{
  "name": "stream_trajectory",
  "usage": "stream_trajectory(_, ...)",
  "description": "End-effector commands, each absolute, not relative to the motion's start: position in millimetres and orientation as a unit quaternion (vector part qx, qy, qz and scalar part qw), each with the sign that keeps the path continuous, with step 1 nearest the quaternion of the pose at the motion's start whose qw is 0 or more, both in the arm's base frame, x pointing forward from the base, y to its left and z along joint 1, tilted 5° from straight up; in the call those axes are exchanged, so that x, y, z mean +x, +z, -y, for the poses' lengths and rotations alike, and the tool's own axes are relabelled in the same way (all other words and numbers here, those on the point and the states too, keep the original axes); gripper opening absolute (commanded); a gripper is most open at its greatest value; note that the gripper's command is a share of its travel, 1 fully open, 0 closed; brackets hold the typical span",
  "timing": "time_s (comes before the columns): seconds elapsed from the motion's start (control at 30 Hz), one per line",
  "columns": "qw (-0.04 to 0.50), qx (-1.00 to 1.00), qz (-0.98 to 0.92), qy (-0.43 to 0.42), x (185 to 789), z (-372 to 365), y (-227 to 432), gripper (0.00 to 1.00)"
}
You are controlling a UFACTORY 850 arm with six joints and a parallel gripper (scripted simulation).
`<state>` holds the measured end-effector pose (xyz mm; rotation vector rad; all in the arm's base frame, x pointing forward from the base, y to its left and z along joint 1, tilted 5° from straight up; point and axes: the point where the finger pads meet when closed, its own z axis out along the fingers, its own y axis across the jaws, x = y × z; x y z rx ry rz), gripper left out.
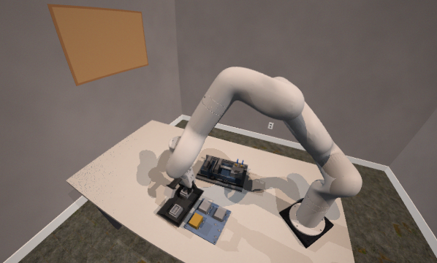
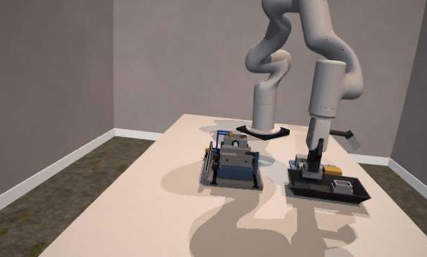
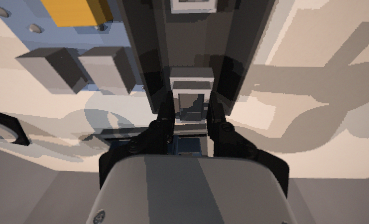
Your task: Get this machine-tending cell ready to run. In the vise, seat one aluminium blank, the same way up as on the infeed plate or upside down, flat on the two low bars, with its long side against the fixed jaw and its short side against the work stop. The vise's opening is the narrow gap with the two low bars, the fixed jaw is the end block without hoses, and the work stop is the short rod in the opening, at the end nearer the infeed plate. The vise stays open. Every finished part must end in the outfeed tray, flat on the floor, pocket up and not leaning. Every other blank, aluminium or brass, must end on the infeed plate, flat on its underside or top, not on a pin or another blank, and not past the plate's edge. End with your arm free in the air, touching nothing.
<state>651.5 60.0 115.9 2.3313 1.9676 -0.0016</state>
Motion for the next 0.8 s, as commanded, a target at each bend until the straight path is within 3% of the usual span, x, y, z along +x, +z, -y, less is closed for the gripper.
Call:
stream_trajectory(0.0, 0.046, 0.763, -0.644, 0.001, 653.1, -59.8, 110.7, 0.0)
stream_trajectory(0.77, 0.046, 0.763, -0.644, 0.001, 654.7, -58.0, 86.7, 0.0)
